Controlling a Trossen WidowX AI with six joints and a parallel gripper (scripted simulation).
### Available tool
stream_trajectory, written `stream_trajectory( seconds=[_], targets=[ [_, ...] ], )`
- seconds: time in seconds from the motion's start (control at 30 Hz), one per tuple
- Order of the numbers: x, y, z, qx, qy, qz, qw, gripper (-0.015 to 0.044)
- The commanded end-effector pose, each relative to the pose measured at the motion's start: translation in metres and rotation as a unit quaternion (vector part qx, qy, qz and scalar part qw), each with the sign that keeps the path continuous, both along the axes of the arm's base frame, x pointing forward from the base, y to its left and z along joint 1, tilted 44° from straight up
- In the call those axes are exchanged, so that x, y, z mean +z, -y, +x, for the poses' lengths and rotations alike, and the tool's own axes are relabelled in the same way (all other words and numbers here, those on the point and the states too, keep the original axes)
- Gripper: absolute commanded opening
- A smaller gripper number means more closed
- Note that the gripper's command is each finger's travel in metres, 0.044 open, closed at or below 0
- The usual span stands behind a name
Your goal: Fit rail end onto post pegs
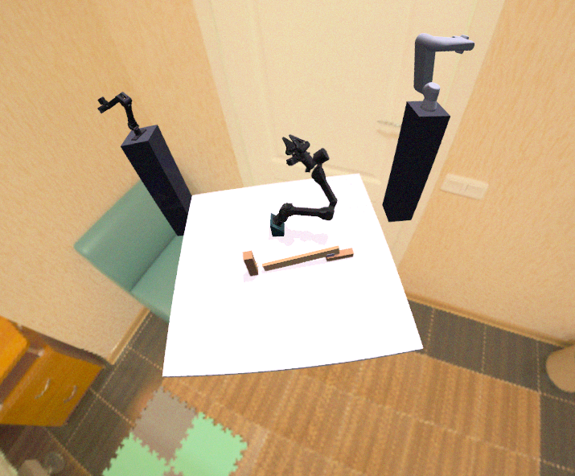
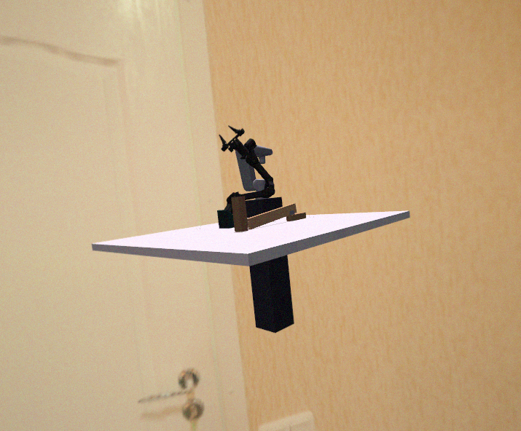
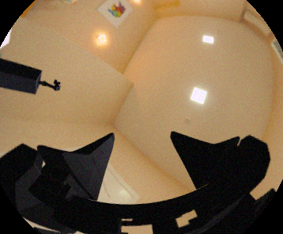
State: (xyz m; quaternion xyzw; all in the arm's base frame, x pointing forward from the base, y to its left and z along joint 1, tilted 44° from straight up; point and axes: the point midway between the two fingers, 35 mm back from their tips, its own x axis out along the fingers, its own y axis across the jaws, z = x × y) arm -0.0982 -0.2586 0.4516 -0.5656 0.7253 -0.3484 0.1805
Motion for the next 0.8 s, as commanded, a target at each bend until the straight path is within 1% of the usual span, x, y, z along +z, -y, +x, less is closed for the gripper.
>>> stream_trajectory(
  seconds=[0.0, 0.03, 0.1, 0.23, 0.37, 0.57, 0.77],
  targets=[
    [-0.001, 0.001, 0.001, 0.003, 0.003, 0.001, 1.0, 0.0426],
    [-0.005, 0.005, 0.004, 0.011, 0.011, 0.005, 1.0, 0.044],
    [-0.018, 0.02, 0.016, 0.044, 0.039, 0.022, 0.998, 0.044],
    [-0.057, 0.055, 0.048, 0.119, 0.064, 0.1, 0.986, 0.044],
    [-0.099, 0.079, 0.091, 0.197, 0.084, 0.182, 0.96, 0.044],
    [-0.167, 0.088, 0.172, 0.313, 0.105, 0.317, 0.889, 0.044],
    [-0.233, 0.065, 0.25, 0.406, 0.105, 0.448, 0.789, 0.044]
  ],
)
